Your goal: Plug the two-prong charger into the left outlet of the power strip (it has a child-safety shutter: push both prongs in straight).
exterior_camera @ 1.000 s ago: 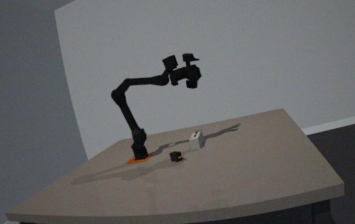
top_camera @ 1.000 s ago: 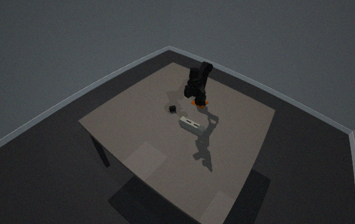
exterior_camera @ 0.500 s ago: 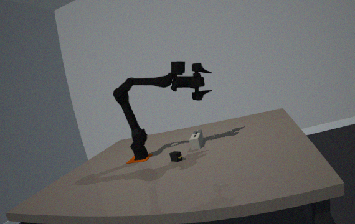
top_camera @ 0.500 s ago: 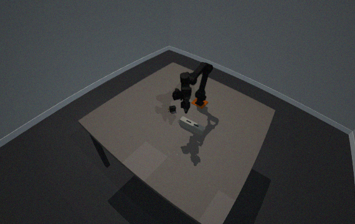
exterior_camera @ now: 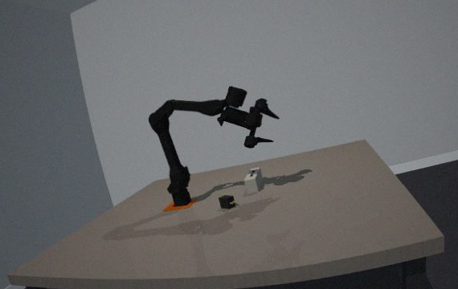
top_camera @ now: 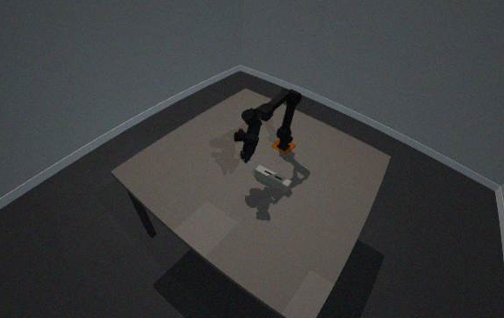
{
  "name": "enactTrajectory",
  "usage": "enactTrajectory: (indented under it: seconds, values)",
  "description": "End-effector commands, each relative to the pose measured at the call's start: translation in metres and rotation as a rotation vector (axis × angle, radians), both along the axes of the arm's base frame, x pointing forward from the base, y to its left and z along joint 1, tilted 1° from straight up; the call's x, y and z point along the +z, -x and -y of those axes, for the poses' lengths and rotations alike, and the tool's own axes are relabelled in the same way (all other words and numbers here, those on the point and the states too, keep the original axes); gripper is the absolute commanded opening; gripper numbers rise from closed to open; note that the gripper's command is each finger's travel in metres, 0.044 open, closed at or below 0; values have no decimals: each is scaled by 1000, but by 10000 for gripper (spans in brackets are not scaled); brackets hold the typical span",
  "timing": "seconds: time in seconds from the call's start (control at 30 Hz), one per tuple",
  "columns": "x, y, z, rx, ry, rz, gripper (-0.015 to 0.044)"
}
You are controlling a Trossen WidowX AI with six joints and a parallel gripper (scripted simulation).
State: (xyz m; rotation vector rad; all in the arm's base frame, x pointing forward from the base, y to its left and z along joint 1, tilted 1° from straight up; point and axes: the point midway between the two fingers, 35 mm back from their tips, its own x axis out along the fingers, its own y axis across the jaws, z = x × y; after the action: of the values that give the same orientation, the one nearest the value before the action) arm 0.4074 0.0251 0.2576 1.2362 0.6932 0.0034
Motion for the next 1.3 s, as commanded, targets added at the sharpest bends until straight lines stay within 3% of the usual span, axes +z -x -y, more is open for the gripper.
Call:
enactTrajectory:
  seconds: [0.0, 0.63, 1.27]
  values:
    - [-22, 3, 19, -22, 81, -67, 440]
    - [-102, 67, 104, 24, 439, -449, 440]
    - [-143, 169, 148, 337, 599, -870, 440]
